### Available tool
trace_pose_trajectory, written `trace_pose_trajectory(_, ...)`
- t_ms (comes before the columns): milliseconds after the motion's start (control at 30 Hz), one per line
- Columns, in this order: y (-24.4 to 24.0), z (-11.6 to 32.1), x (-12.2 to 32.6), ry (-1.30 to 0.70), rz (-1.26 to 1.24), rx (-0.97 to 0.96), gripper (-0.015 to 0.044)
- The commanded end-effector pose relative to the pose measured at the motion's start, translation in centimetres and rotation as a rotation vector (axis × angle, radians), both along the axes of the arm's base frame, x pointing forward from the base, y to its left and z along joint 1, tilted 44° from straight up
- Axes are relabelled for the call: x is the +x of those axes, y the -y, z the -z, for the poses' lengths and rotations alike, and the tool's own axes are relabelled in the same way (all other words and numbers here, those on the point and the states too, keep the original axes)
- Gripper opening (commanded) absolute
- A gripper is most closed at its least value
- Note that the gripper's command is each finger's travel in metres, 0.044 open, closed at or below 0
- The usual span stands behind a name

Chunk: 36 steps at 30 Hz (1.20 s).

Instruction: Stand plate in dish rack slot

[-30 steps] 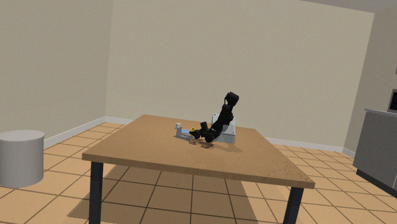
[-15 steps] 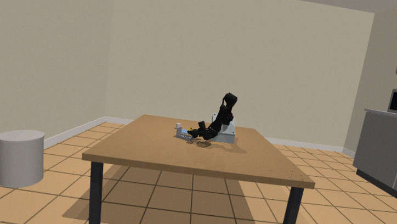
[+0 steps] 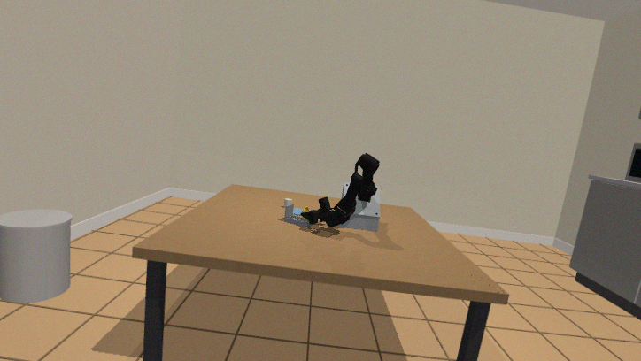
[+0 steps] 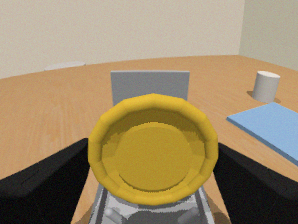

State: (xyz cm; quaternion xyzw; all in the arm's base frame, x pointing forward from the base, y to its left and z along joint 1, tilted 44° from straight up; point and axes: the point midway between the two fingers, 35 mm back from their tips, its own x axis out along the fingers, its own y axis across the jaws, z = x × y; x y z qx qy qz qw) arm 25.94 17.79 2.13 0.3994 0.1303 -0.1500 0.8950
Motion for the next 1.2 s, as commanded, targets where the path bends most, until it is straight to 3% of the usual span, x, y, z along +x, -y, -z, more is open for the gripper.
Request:
trace_pose_trajectory(0, -0.72, 0.66, 0.05, 0.009, 0.005, 0.009, 0.0)
trace_pose_trajectory(433, -0.27, 0.48, -0.09, -0.004, -0.003, -0.004, 0.0)
trace_pose_trajectory(933, -0.34, 0.49, -0.06, -0.002, -0.002, 0.0, 0.0394)
trace_pose_trajectory(1167, -0.34, 0.49, -0.06, -0.002, -0.002, 0.0, 0.04)
